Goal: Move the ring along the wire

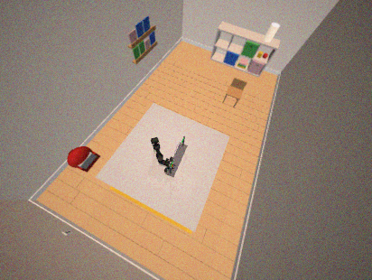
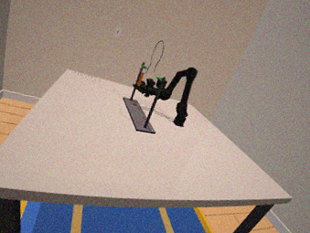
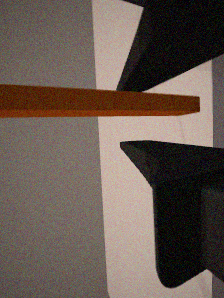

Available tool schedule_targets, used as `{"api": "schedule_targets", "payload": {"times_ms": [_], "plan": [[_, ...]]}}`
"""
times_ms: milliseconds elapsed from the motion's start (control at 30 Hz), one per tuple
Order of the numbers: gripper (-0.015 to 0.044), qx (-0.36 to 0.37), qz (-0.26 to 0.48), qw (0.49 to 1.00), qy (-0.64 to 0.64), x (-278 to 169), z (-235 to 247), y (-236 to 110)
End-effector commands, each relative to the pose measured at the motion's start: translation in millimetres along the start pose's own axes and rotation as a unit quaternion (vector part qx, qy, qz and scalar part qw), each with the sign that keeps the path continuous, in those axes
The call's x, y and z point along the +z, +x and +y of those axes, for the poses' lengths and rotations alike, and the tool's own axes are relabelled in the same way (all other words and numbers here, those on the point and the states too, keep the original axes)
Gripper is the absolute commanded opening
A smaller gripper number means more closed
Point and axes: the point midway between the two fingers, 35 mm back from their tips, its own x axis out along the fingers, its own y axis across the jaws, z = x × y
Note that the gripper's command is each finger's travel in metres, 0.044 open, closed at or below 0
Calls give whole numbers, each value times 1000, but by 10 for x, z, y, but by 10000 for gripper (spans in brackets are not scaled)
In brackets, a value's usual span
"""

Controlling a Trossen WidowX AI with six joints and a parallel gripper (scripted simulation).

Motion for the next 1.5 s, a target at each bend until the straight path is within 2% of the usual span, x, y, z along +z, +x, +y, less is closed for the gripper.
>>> {"api": "schedule_targets", "payload": {"times_ms": [0,100,267,333,533,567,1467], "plan": [[160,-2,2,1000,3,-10,-8,2],[160,-2,2,1000,3,-10,-8,2],[29,0,0,1000,0,0,0,0],[15,0,0,1000,0,0,0,0],[-142,0,0,1000,0,0,0,0],[-150,0,0,1000,0,0,0,0],[-150,-2,0,1000,3,160,-35,3]]}}
